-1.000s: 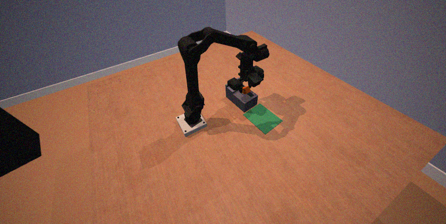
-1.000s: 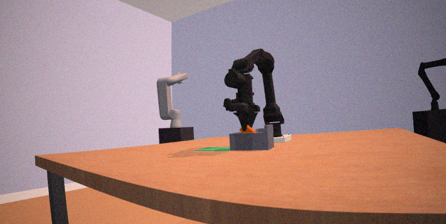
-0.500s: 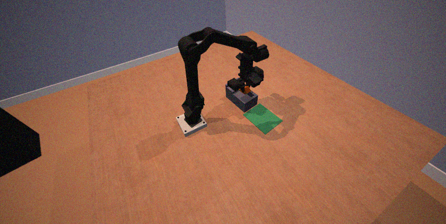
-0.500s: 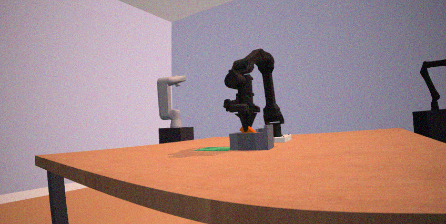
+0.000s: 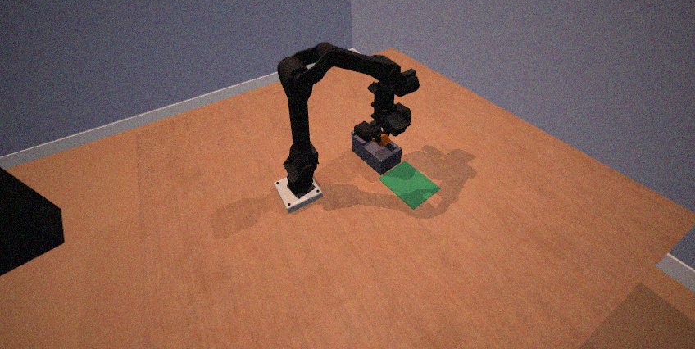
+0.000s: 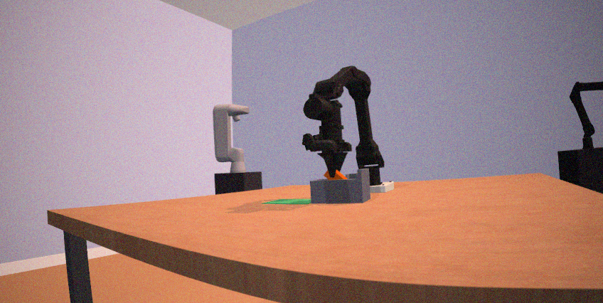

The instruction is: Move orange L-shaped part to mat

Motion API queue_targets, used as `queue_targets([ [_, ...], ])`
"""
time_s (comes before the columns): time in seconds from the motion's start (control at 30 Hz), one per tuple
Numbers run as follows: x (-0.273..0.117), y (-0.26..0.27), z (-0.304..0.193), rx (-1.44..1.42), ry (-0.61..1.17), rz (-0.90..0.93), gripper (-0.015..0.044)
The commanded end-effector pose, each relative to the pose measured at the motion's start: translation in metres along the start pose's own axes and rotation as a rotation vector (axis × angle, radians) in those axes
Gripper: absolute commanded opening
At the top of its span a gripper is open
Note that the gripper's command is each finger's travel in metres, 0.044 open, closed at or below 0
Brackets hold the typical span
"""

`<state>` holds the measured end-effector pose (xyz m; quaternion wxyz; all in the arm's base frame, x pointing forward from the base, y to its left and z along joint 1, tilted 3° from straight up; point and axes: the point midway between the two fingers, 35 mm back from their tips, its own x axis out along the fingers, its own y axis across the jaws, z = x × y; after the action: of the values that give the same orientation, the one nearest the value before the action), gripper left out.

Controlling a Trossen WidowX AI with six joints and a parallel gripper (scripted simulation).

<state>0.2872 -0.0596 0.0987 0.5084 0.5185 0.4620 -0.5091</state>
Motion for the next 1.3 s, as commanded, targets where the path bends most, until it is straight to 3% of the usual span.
queue_targets([
  [0.0, -0.006, 0.001, 0.0, 0.001, 0.001, 0.003, 0.0],
  [1.27, -0.065, 0.0, 0.0, 0.003, 0.005, 0.003, 0.0],
])
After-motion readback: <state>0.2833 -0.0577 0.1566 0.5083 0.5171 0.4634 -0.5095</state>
